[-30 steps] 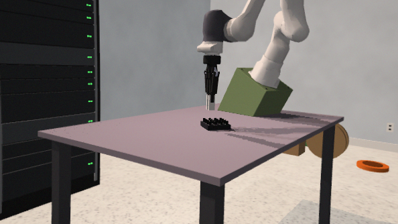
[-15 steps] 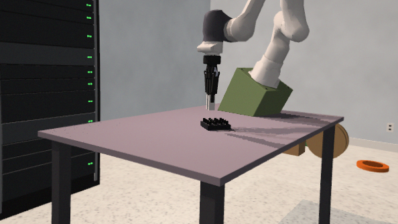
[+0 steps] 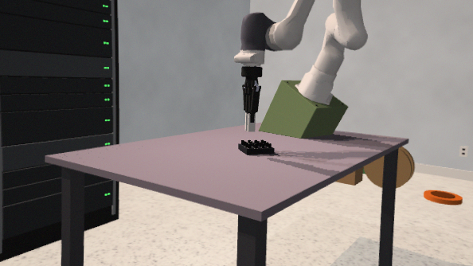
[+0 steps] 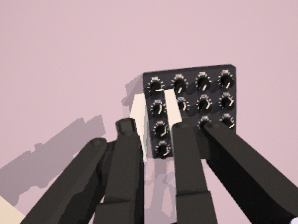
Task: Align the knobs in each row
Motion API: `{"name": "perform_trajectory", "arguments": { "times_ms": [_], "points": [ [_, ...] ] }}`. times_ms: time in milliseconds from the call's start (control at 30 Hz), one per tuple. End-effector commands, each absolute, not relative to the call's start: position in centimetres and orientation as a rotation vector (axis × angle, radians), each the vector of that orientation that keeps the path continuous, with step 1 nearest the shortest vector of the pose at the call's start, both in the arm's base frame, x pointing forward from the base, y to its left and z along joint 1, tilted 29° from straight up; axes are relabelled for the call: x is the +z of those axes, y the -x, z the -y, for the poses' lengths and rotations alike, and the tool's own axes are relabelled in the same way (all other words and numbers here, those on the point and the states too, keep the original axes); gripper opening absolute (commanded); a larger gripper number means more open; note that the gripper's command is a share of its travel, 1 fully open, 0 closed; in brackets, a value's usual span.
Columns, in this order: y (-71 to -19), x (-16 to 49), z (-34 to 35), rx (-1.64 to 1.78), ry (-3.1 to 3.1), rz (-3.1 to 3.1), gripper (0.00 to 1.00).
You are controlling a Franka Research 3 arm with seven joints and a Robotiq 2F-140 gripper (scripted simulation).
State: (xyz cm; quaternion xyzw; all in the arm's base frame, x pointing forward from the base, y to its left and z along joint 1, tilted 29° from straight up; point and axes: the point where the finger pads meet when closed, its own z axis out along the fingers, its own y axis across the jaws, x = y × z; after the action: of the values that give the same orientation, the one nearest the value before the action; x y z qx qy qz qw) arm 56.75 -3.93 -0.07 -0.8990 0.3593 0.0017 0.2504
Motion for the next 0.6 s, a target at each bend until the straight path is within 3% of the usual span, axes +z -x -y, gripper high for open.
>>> {"name": "perform_trajectory", "arguments": {
  "times_ms": [0,567],
  "points": [
    [-56.9,-0.3,3.8,0.0,2.452,-0.969,0.12],
    [-57.2,-2.0,3.0,0.0,2.452,-0.969,0.12]
  ]
}}
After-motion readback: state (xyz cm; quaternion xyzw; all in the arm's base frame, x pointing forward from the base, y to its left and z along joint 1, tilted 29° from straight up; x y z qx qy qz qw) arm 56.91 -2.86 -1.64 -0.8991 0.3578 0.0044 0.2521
